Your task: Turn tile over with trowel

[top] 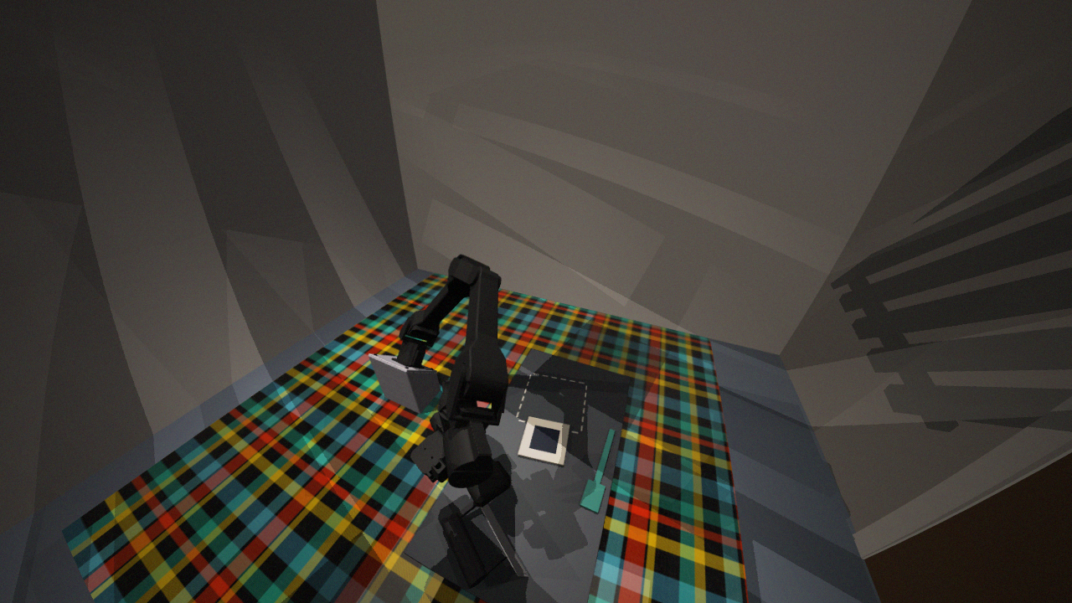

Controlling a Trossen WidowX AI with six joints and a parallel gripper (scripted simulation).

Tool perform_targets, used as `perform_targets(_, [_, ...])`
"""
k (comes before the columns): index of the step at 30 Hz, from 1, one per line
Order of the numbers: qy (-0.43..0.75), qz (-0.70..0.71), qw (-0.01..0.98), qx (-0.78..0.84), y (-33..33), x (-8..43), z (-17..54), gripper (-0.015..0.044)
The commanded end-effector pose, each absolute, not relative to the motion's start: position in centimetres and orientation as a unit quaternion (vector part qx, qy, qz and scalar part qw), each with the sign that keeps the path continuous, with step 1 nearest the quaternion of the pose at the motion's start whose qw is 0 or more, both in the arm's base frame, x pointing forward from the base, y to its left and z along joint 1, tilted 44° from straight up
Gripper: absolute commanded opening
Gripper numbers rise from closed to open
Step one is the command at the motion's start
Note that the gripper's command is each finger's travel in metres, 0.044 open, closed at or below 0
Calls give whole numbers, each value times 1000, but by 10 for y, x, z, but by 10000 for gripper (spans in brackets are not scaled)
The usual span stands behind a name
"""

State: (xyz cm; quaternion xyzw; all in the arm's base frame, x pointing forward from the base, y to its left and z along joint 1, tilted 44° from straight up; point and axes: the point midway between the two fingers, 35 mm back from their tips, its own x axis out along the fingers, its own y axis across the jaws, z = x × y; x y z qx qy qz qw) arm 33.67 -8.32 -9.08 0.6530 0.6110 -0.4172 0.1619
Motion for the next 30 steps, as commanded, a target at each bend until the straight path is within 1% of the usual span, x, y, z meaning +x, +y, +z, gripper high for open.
perform_targets(1, [610, -432, 138, 650, -87, 329, -95, 100])
perform_targets(11, [609, -427, 144, 653, -87, 330, -95, 100])
perform_targets(30, [610, -432, 138, 650, -77, 322, -122, 100])
